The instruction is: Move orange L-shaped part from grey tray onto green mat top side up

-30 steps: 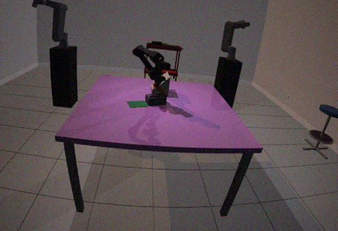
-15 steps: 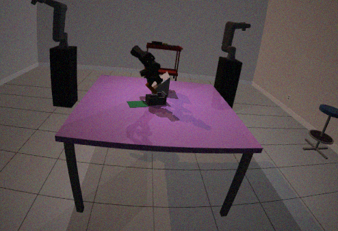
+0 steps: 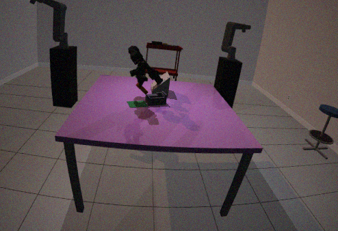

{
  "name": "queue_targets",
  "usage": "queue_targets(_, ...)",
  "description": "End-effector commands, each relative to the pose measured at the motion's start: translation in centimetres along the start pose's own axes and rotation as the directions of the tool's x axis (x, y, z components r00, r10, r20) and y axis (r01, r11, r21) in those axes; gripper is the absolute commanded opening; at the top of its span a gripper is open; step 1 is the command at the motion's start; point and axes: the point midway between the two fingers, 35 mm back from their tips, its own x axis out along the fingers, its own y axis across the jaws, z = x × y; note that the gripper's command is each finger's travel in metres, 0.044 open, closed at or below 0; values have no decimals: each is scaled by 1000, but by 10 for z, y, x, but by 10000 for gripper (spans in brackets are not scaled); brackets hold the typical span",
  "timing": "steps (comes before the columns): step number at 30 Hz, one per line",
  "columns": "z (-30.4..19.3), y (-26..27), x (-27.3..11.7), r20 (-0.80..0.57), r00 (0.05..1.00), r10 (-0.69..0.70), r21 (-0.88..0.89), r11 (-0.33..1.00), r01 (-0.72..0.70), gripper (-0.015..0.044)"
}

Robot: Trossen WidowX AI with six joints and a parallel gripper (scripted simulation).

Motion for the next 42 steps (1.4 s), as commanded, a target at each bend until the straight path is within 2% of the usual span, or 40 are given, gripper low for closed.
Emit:
queue_targets(1,21,-3,-2,8,1000,5,3,1000,-5,0)
queue_targets(11,27,-4,1,9,1000,5,3,1000,-5,0)
queue_targets(42,28,-3,51,11,1000,5,4,1000,-5,0)
